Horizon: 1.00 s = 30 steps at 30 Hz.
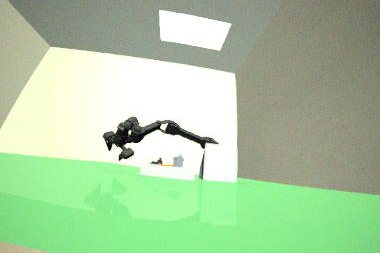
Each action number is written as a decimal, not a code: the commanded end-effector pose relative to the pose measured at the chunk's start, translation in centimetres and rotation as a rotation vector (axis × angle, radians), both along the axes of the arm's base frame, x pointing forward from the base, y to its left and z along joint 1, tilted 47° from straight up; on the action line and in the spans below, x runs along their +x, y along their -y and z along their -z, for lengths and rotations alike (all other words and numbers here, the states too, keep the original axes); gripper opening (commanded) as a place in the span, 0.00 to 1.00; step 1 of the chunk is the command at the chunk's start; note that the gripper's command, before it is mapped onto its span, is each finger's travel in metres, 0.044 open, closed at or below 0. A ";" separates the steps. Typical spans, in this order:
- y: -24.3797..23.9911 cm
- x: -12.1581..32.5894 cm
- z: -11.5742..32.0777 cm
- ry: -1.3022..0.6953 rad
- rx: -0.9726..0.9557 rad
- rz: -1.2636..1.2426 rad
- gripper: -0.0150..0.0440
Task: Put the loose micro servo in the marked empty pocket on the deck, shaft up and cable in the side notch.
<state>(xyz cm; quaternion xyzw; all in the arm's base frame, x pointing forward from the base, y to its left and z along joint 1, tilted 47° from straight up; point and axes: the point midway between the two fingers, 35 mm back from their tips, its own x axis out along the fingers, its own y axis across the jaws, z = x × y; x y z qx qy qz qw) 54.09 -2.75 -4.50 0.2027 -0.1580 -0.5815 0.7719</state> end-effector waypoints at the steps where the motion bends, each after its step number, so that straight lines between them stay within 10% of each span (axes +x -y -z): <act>1: 0.0 0.0 0.0 -0.004 -0.001 -0.002 0.98; 30: -5.5 0.9 -3.0 -0.709 -0.175 -0.349 1.00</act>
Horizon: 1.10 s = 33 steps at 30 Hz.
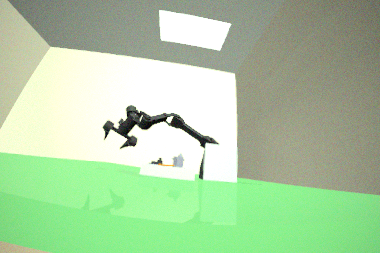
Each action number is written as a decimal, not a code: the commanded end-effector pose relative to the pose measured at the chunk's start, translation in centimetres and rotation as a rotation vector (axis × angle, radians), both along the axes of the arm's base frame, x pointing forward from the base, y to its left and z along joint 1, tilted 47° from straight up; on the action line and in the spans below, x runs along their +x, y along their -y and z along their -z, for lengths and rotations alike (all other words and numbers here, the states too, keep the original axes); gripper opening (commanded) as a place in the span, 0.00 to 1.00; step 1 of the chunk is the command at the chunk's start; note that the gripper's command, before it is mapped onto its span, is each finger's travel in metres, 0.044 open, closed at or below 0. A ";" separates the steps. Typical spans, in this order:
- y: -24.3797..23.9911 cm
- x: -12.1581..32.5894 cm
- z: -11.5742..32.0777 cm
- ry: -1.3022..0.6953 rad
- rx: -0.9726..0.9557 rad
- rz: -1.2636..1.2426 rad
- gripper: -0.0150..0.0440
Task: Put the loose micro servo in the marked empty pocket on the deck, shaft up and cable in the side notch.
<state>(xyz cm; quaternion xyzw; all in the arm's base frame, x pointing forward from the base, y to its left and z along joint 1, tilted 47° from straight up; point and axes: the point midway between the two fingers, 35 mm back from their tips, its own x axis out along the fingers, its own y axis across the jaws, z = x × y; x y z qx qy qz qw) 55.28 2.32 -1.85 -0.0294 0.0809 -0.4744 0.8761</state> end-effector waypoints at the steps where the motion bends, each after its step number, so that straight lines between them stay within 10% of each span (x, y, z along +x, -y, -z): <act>1: -0.7 -0.4 -0.3 -0.098 -0.022 -0.044 1.00; 33: -3.6 -14.4 -0.8 -1.121 -0.189 -0.423 1.00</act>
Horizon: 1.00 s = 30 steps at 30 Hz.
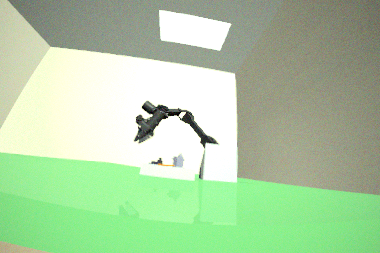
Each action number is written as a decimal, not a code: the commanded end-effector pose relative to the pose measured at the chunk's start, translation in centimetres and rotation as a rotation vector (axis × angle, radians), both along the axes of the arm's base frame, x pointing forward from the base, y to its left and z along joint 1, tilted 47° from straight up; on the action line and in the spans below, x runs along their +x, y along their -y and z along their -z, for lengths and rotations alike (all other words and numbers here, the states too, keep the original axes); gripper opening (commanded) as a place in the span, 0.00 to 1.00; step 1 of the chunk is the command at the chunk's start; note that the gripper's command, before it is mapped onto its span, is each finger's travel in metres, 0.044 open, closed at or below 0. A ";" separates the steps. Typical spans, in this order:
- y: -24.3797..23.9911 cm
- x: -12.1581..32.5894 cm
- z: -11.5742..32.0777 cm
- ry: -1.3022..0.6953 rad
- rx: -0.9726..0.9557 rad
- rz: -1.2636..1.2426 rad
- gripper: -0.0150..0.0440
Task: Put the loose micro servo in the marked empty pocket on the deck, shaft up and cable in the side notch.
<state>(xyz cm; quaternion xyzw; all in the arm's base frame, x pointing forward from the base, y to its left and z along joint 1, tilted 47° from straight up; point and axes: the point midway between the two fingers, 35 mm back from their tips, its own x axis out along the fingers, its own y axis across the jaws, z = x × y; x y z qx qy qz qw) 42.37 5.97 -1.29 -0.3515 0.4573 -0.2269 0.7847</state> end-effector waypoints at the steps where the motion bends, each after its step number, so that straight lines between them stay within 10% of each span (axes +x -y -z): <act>1: 0.1 -2.2 -0.3 -0.104 -0.014 -0.032 1.00; 30: 4.3 -20.6 -4.4 -0.923 -0.143 -0.172 1.00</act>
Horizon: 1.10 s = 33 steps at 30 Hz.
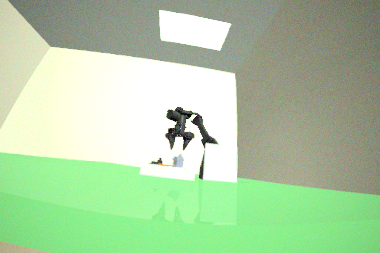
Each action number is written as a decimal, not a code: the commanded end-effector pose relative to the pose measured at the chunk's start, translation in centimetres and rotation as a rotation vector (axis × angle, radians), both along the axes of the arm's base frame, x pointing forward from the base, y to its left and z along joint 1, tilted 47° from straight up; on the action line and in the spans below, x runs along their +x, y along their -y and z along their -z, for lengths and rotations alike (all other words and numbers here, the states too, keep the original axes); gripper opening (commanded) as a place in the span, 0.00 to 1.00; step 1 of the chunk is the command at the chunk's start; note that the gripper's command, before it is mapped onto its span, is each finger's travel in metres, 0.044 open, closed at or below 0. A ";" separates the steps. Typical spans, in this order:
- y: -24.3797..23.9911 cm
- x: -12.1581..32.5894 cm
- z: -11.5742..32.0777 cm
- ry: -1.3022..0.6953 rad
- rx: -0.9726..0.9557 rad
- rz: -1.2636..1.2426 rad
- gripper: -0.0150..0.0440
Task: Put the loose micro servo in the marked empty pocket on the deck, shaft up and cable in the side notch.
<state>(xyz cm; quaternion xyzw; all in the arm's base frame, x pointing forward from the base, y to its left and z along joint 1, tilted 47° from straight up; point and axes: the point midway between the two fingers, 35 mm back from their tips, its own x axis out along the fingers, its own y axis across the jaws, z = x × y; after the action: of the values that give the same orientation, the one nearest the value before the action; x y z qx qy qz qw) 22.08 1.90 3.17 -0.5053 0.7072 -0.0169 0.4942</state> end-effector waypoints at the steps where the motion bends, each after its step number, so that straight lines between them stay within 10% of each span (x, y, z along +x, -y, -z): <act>1: 0.5 -0.3 0.3 -0.015 0.002 -0.001 1.00; 24: 3.4 -0.5 2.8 -0.014 -0.001 -0.001 1.00; 33: 3.4 -0.5 2.8 -0.014 -0.001 -0.001 0.60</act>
<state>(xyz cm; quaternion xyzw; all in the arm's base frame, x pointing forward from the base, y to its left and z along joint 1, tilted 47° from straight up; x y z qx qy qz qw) 21.55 -1.50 0.34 -0.5033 0.7115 -0.0135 0.4902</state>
